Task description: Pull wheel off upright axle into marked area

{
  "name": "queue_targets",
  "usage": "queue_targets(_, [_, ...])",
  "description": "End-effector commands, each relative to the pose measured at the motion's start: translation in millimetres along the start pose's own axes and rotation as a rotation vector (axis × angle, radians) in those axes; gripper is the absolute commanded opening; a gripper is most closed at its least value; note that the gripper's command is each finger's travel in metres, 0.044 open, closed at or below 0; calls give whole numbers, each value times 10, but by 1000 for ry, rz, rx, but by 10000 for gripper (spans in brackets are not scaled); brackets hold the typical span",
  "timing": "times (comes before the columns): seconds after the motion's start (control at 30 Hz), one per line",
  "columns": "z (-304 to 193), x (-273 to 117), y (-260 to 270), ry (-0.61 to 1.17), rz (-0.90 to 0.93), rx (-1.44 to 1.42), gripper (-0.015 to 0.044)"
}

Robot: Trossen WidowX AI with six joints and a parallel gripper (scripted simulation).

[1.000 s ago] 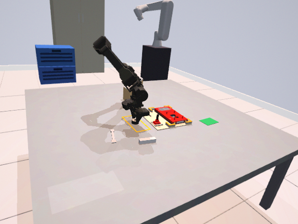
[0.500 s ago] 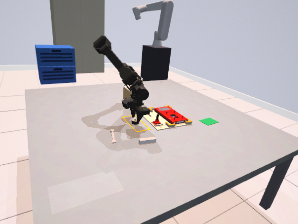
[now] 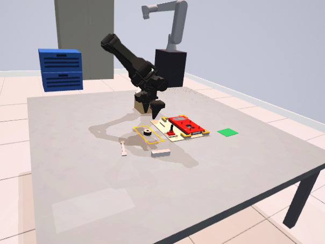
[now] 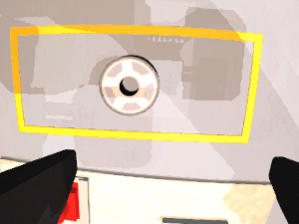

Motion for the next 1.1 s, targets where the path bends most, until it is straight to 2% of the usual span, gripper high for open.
queue_targets(0.0, [-83, -203, -348, 1, -1, 0, 440])
queue_targets(0.13, [-111, -299, -570, -6, -1, 1, 440])
queue_targets(1.07, [-111, -299, -570, -6, -1, 1, 440])
Point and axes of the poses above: the point midway between the two fingers, 35 mm back from their tips, its own x axis out along the fingers, its own y axis across the jaws, z = x × y, the point moved 10 cm from there along -x, back along the fingers, and after that the axes turned 11 degrees about x, right-handed, at the moved point
